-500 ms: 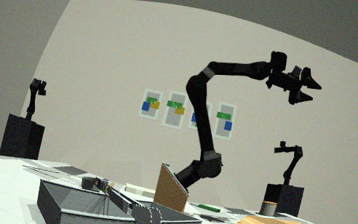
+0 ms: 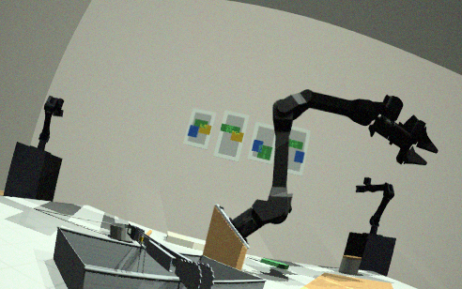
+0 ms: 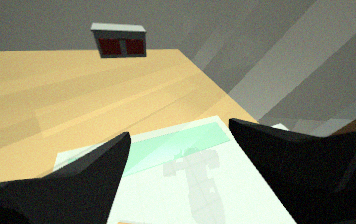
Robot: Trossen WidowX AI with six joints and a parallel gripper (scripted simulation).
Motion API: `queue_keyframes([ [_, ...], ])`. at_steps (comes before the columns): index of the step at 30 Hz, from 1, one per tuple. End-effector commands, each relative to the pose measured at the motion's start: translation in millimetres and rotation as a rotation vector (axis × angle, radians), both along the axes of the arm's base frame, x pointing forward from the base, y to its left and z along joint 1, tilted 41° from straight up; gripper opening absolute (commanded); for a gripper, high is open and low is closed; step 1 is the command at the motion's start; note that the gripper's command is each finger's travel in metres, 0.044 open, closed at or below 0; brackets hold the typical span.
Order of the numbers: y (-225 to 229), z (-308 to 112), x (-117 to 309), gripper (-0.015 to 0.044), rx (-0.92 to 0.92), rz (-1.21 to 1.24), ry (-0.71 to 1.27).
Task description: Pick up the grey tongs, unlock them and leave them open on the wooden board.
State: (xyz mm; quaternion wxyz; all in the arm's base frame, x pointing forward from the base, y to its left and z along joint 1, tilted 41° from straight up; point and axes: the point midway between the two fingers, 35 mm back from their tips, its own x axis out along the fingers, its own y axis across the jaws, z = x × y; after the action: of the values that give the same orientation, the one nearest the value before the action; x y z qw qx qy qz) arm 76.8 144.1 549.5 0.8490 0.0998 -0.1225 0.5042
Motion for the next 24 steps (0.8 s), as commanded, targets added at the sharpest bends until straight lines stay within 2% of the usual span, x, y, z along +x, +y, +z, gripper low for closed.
queue_keyframes([
  [1,34,-25,37,0.044,-0.069,-0.065,0.141],
  [6,65,-71,98,0.044,-0.139,-0.161,0.388],
  [11,72,-128,166,0.044,-0.158,-0.28,0.682],
  [16,52,-189,229,0.044,-0.119,-0.423,0.983],
  [24,-17,-284,301,0.044,0.049,-0.662,1.421],
])
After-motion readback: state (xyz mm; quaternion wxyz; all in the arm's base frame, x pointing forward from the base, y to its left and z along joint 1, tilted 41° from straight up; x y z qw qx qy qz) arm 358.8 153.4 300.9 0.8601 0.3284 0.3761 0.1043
